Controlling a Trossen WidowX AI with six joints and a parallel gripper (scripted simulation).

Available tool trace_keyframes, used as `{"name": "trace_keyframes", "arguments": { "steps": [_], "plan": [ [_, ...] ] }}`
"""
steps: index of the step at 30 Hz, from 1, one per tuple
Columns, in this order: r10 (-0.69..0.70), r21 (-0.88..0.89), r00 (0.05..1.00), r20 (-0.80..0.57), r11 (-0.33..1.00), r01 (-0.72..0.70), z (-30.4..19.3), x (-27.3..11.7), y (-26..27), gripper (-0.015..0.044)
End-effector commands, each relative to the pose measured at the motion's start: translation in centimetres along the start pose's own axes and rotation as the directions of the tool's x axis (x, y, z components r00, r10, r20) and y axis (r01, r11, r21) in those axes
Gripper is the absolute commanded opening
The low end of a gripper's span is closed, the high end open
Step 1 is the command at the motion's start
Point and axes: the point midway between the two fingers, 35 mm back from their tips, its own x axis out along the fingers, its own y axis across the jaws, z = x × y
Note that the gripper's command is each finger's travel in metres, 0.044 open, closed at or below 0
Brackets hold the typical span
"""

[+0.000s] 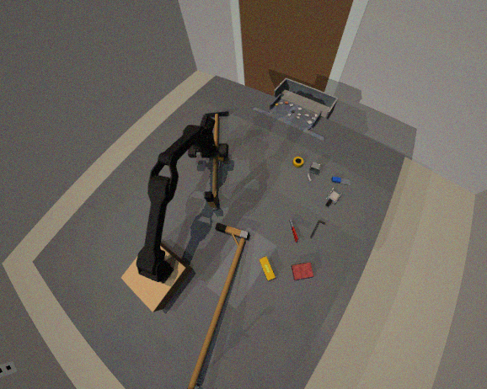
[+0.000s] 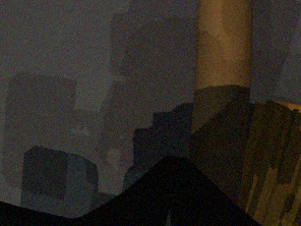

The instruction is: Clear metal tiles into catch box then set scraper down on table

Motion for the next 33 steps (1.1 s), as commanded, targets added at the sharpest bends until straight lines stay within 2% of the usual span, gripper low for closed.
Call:
{"name": "trace_keyframes", "arguments": {
  "steps": [1,28,33],
  "plan": [
    [-0.004,0.003,1.000,-0.015,1.000,0.004,-0.5,0.6,-0.6,0.0000],
    [-0.019,0.001,0.997,0.078,1.000,0.019,1.8,-9.1,-0.1,0.0000],
    [-0.021,0.012,0.997,0.077,1.000,0.020,1.8,-9.7,0.3,0.0000]
  ]
}}
